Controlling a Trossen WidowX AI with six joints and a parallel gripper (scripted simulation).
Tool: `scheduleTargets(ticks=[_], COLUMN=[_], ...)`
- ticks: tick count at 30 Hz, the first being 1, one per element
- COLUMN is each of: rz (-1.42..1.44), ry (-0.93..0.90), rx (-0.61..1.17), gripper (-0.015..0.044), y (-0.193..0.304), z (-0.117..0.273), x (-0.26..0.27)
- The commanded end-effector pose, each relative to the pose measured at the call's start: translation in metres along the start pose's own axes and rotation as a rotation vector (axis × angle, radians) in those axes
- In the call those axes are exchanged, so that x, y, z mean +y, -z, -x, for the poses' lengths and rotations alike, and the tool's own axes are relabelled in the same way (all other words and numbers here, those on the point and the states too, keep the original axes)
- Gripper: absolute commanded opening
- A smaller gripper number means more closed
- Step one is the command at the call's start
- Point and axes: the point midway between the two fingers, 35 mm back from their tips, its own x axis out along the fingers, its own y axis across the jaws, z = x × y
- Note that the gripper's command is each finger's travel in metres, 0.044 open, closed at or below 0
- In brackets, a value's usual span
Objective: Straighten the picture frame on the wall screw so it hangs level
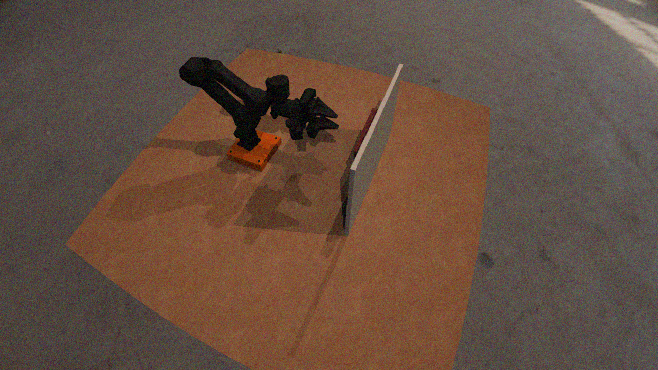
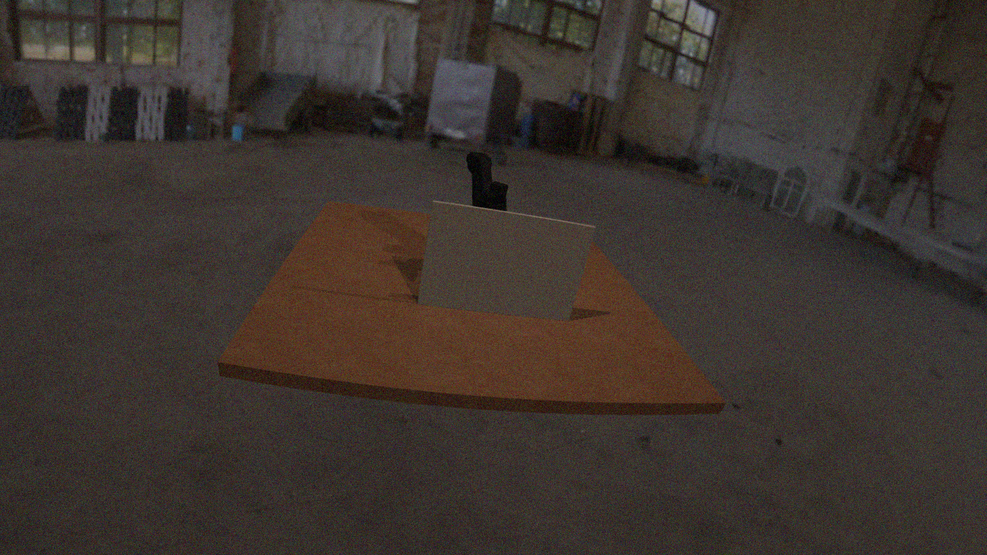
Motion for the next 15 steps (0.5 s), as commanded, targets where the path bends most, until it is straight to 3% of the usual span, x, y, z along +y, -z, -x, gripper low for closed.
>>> scheduleTargets(ticks=[1, 15], rz=[-0.005, -0.032], ry=[-0.020, -0.013], rx=[0.003, -0.002], gripper=[0.0260, 0.0260], y=[0.006, 0.002], z=[0.013, 0.087], x=[0.016, 0.036])
